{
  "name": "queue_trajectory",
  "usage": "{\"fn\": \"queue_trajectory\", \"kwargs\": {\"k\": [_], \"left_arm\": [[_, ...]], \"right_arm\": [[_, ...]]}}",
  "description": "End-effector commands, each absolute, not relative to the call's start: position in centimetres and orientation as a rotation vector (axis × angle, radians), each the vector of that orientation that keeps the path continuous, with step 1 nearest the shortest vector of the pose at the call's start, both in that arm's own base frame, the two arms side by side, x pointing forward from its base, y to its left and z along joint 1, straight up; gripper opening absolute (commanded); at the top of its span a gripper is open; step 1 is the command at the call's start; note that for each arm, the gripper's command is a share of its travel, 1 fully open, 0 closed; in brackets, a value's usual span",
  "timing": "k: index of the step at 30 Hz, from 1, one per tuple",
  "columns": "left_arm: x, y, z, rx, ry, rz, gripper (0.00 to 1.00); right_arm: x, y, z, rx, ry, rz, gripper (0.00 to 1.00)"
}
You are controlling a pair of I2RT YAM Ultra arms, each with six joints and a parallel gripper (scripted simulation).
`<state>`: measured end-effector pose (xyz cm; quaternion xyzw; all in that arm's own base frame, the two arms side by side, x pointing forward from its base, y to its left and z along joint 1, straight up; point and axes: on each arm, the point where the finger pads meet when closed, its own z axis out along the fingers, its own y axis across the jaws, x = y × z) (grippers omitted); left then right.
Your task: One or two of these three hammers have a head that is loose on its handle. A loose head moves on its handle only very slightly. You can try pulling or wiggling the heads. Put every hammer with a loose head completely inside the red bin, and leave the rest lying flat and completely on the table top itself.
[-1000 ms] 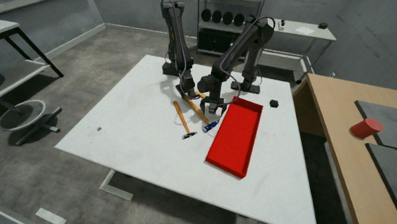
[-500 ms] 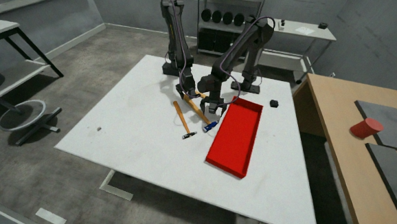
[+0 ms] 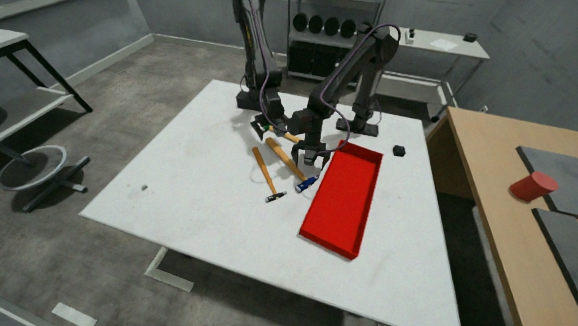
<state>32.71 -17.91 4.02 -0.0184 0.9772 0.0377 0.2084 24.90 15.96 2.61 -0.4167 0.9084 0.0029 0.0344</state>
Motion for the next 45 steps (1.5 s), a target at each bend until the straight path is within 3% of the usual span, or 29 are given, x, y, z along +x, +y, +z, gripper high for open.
{"fn": "queue_trajectory", "kwargs": {"k": [1,10,11,15,38,45], "left_arm": [[33.4,-18.2,5.3,-0.07,2.67,0.076,1.0],[33.4,-18.2,5.3,-0.07,2.67,0.076,1.0],[33.4,-18.2,5.3,-0.07,2.67,0.076,1.0],[32.6,-18.2,5.1,-0.167,2.691,0.042,0.55],[25.0,-17.8,4.8,-1.453,2.624,-0.149,0.52],[22.5,-17.5,4.7,-1.754,2.543,-0.105,0.52]], "right_arm": [[23.8,15.7,4.5,-1.305,2.828,0.02,1.0],[23.3,15.1,3.1,-1.324,2.858,0.012,1.0],[23.3,15.1,3.1,-1.289,2.874,0.015,0.89],[23.0,15.2,3.4,-1.102,2.943,0.053,0.43],[16.0,13.0,1.4,0.31,3.284,0.202,0.42],[13.7,12.6,0.5,0.506,3.308,0.162,0.42]]}}
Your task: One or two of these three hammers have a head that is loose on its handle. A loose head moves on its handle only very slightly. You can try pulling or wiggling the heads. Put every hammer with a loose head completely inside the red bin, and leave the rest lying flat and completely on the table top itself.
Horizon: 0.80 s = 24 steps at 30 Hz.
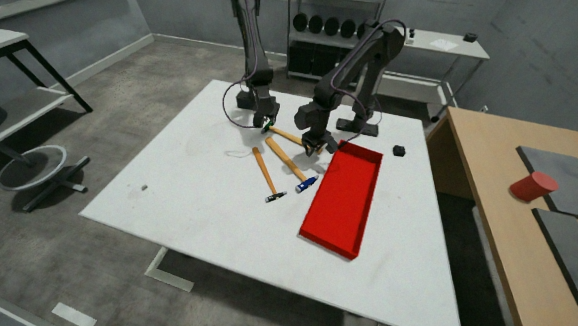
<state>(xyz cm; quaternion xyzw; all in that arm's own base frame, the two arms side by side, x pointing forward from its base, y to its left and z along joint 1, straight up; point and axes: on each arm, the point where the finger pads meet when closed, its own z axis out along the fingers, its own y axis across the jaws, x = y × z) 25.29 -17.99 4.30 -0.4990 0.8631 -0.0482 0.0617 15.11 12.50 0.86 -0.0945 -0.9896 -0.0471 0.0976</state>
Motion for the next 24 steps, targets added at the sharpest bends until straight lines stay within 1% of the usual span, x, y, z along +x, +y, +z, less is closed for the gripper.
{"fn": "queue_trajectory", "kwargs": {"k": [1,7,14,24], "left_arm": [[21.5,-17.3,4.5,-1.805,2.535,-0.075,0.52],[19.1,-16.8,3.8,-1.893,2.525,0.01,0.52],[19.5,-16.8,3.8,-1.862,2.528,-0.009,0.52],[19.3,-16.9,2.1,-1.868,2.524,-0.014,0.52]], "right_arm": [[12.9,12.4,0.2,-0.457,-2.88,-0.123,0.42],[11.3,12.0,-0.4,-0.427,-2.857,-0.083,0.42],[11.6,12.1,-0.3,-0.426,-2.865,-0.088,0.42],[10.8,12.1,-2.0,-0.438,-2.841,-0.063,0.42]]}}
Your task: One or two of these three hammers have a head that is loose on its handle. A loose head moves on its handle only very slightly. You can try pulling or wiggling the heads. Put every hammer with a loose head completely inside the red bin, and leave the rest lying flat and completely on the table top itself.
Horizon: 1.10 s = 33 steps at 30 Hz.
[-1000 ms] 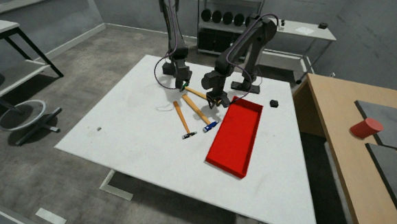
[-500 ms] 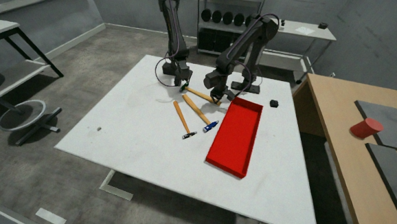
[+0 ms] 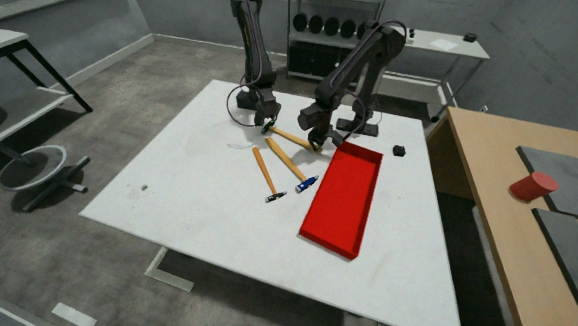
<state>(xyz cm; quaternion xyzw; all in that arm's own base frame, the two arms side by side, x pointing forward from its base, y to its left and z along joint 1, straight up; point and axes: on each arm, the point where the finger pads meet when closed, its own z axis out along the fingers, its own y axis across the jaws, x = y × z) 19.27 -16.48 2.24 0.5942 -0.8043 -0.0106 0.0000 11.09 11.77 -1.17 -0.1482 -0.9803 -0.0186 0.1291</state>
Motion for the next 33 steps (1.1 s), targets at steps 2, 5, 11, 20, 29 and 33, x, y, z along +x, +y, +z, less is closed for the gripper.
{"fn": "queue_trajectory", "kwargs": {"k": [2,5,11,20,29,33], "left_arm": [[19.3,-16.8,1.8,1.87,-2.527,0.014,0.52],[19.3,-16.8,1.6,1.869,-2.528,0.014,0.52],[19.2,-16.8,0.7,1.867,-2.527,0.0,0.52],[19.3,-16.8,0.9,1.867,-2.528,0.01,0.44],[19.4,-16.8,1.2,1.869,-2.528,0.011,0.35],[19.4,-16.8,1.2,1.869,-2.528,0.011,0.3]], "right_arm": [[10.7,12.2,-2.3,-0.438,-2.841,-0.063,0.42],[10.7,12.2,-2.4,-0.438,-2.841,-0.063,0.42],[10.5,12.2,-3.0,-0.438,-2.841,-0.063,0.42],[10.9,12.2,-2.6,-0.436,-2.853,-0.064,0.42],[10.9,12.2,-2.6,-0.436,-2.853,-0.064,0.42],[10.9,12.2,-2.6,-0.436,-2.853,-0.064,0.42]]}}
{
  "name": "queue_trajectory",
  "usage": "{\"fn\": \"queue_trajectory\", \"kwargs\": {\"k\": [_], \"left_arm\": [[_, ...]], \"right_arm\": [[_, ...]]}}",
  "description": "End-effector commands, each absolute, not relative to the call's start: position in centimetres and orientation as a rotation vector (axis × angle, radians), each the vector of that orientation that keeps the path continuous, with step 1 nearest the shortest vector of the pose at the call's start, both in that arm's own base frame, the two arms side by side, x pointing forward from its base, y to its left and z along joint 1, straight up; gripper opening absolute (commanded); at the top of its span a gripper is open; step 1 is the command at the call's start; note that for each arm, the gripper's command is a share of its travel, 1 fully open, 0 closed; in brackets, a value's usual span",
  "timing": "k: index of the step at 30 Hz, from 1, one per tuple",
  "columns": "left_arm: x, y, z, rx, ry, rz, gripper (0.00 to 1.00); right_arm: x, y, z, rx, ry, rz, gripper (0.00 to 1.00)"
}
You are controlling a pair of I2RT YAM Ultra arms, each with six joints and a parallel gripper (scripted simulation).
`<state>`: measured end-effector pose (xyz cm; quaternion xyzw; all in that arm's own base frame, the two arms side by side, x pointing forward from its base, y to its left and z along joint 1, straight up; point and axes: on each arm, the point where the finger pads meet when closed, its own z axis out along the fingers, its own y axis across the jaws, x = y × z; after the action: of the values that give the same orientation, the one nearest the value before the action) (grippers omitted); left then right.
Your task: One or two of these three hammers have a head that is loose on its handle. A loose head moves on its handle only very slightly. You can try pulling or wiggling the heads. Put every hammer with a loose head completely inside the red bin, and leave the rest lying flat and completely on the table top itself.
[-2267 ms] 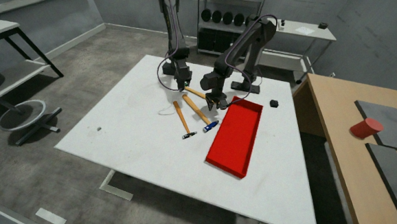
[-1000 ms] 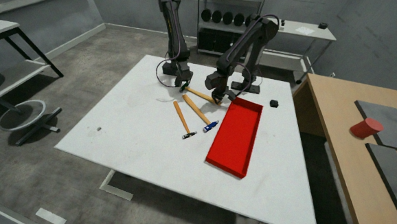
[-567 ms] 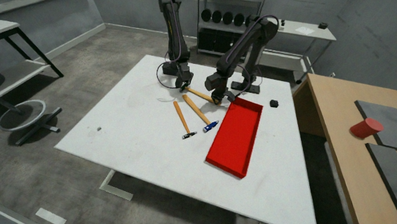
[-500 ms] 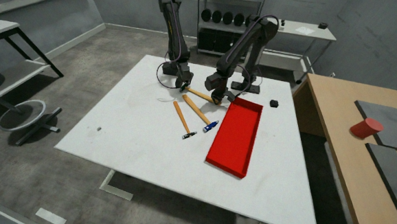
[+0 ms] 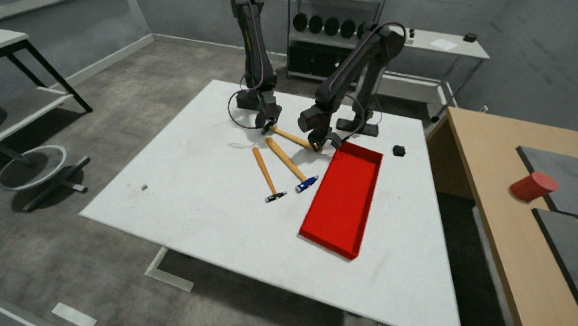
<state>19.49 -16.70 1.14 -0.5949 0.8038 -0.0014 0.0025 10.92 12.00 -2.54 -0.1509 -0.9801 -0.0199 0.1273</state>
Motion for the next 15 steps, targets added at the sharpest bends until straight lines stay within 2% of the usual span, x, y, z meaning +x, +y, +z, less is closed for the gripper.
{"fn": "queue_trajectory", "kwargs": {"k": [1,7,9,11,12,13,15], "left_arm": [[19.42,-16.82,1.18,-1.867,2.525,-0.011,0.28],[19.42,-16.82,1.18,-1.867,2.525,-0.011,0.23],[19.42,-16.82,1.18,-1.867,2.525,-0.011,0.0],[19.65,-16.79,0.99,-1.861,2.529,-0.011,0.0],[19.64,-16.78,0.99,-1.861,2.529,-0.01,0.11],[19.64,-16.78,0.99,-1.861,2.529,-0.01,0.23],[19.64,-16.78,0.99,-1.861,2.529,-0.01,0.23]], "right_arm": [[10.93,12.18,-2.64,-0.436,-2.853,-0.064,0.42],[10.93,12.18,-2.64,-0.436,-2.853,-0.064,0.42],[10.93,12.18,-2.64,-0.436,-2.853,-0.064,0.42],[10.93,12.18,-2.64,-0.436,-2.853,-0.064,0.42],[10.93,12.18,-2.64,-0.436,-2.853,-0.064,0.42],[10.93,12.18,-2.64,-0.436,-2.853,-0.064,0.34],[10.93,12.18,-2.64,-0.436,-2.853,-0.064,0.34]]}}
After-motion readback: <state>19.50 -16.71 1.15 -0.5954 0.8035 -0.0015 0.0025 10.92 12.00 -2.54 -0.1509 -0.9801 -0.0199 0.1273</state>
